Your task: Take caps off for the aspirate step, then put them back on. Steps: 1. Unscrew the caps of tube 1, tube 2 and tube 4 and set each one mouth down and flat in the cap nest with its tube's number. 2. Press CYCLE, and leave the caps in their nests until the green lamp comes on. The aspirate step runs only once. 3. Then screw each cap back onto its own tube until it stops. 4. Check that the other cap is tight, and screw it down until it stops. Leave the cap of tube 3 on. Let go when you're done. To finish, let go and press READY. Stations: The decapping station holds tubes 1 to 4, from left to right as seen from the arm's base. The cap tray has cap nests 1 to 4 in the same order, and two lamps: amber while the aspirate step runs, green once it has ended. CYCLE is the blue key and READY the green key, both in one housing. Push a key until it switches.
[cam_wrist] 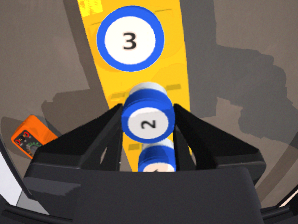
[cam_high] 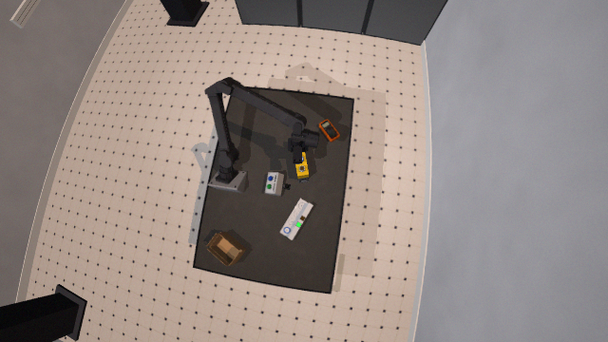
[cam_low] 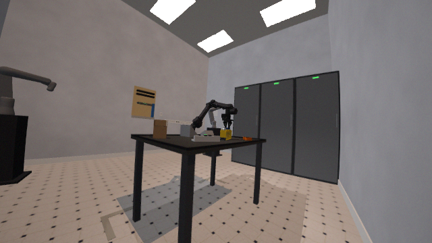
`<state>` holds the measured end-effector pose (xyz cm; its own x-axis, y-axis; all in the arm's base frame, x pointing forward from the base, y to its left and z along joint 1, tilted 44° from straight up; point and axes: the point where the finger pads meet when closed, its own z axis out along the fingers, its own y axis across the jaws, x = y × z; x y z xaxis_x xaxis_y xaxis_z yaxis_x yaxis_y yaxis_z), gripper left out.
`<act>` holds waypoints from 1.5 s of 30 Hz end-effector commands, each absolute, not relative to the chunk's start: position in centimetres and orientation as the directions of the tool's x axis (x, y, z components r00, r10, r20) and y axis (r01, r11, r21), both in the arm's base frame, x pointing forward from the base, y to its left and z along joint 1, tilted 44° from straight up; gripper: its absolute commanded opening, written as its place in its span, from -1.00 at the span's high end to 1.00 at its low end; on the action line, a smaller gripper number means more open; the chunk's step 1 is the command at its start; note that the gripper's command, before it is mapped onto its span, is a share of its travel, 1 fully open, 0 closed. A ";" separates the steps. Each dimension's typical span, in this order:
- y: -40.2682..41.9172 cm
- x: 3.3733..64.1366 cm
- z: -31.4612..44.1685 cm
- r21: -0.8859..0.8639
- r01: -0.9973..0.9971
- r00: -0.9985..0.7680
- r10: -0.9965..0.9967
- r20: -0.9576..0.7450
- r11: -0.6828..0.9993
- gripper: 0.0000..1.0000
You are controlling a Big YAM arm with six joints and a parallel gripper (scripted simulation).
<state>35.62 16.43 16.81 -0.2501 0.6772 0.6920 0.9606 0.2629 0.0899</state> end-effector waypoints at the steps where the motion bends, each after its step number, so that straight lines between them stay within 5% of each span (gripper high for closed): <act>1: 17.2 35.4 17.4 -0.095 0.994 0.022 0.723 0.691 0.061 1.00; 14: 16.7 36.2 17.6 -0.155 0.988 0.118 0.724 0.680 -0.015 1.00; 15: 16.7 36.2 17.6 -0.155 0.988 0.118 0.724 0.680 -0.015 0.02; 27: 16.7 36.2 17.6 -0.155 0.988 0.118 0.724 0.680 -0.015 0.02; 31: 17.2 35.6 17.6 0.070 0.968 -0.220 0.685 0.695 0.240 0.02; 45: 17.2 35.7 17.2 0.414 0.714 -0.688 0.456 0.564 0.565 0.02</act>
<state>35.72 16.38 16.88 -0.5015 0.5875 0.6351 0.8582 0.4306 0.2793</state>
